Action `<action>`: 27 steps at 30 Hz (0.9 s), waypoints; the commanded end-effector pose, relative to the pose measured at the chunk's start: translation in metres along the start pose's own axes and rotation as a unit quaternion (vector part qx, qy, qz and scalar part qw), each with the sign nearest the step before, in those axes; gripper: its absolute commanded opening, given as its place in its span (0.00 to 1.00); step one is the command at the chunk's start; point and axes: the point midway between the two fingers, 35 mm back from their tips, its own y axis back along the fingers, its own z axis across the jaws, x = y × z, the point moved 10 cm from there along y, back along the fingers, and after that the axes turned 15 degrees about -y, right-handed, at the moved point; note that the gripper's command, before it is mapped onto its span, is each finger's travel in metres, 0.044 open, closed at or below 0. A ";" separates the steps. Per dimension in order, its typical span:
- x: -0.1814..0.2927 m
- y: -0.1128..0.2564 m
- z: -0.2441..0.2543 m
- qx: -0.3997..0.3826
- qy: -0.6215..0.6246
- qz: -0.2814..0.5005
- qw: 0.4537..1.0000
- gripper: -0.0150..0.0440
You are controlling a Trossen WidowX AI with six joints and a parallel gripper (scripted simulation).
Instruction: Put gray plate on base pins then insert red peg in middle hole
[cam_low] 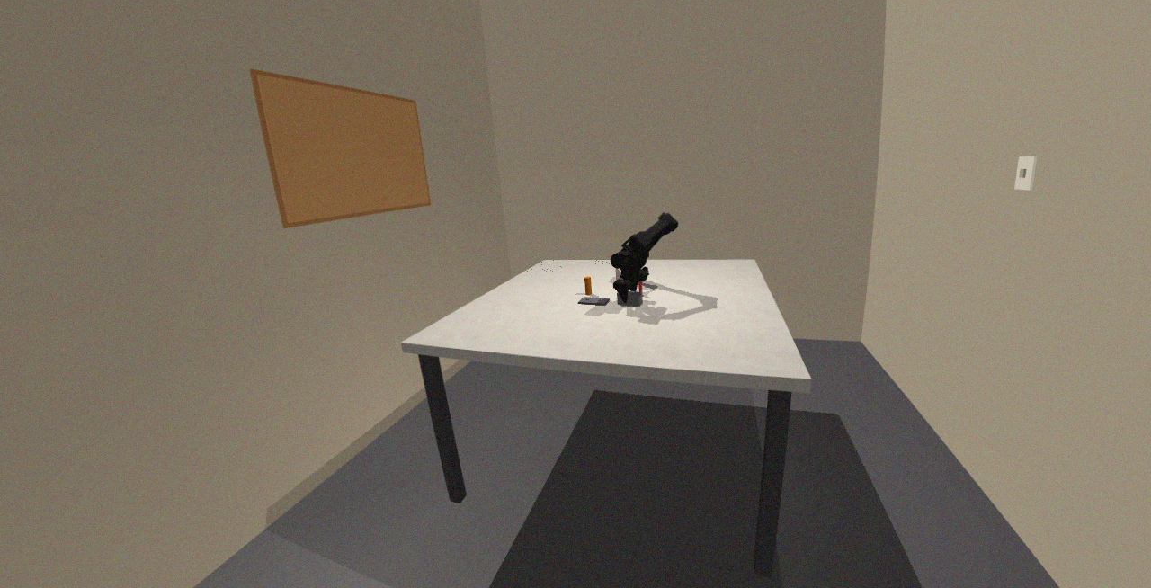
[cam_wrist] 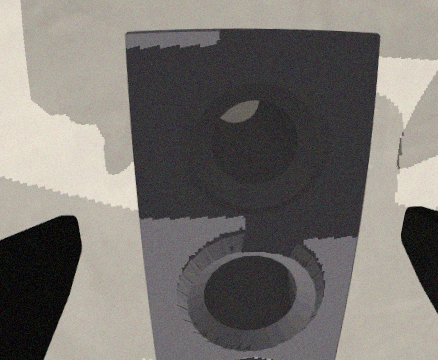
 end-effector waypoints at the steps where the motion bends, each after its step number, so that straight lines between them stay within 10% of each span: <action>1: 0.000 -0.007 0.001 0.000 -0.002 -0.002 1.000 1.00; 7: 0.000 -0.014 0.002 -0.001 -0.002 -0.003 1.000 1.00; 18: 0.000 -0.014 0.002 -0.001 -0.002 -0.003 1.000 0.51; 27: 0.000 -0.014 0.002 -0.001 -0.003 -0.003 1.000 0.34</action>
